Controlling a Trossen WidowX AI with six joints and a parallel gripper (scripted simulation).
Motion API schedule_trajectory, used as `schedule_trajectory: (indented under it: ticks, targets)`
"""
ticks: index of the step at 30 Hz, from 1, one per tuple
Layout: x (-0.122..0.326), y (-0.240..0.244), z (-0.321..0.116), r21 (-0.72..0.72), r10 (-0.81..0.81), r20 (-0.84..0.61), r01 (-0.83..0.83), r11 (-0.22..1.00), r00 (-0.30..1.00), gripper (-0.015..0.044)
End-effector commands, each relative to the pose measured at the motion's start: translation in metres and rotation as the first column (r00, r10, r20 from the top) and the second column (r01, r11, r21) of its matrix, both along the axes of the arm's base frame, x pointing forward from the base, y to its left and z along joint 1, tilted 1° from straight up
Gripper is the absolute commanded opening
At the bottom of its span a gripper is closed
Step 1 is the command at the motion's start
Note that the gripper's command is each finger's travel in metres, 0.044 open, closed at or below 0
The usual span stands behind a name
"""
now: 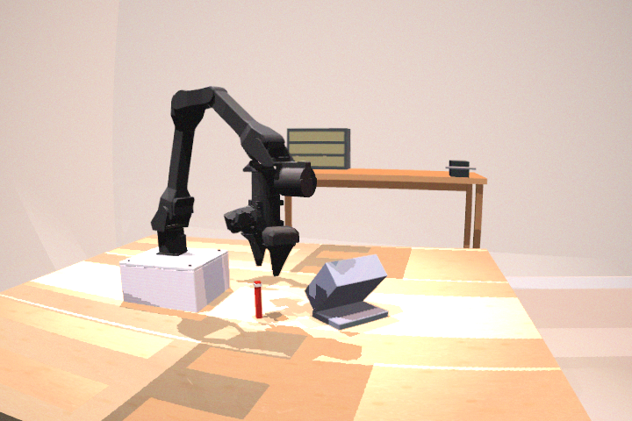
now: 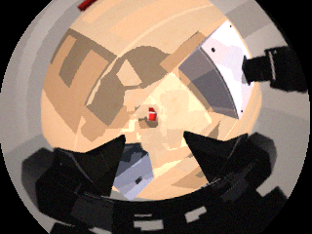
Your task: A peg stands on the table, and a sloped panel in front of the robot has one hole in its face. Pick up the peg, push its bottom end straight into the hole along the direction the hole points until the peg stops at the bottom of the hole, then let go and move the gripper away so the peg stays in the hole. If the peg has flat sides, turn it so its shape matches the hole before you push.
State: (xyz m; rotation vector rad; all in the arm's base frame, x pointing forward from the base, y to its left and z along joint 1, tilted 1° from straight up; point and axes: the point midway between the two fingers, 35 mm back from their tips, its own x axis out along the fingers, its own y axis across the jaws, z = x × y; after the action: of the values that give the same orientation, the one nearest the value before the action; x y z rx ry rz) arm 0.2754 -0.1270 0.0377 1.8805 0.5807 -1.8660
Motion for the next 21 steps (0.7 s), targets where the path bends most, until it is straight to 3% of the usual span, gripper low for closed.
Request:
schedule_trajectory:
  ticks: [1,21]
  targets:
    - [-0.011,-0.01,0.0,0.007,-0.086,-0.002,0.086,0.996,0.996,0.044]
    - [-0.016,-0.016,-0.018,0.009,-0.133,-0.004,0.133,0.991,0.991,0.044]
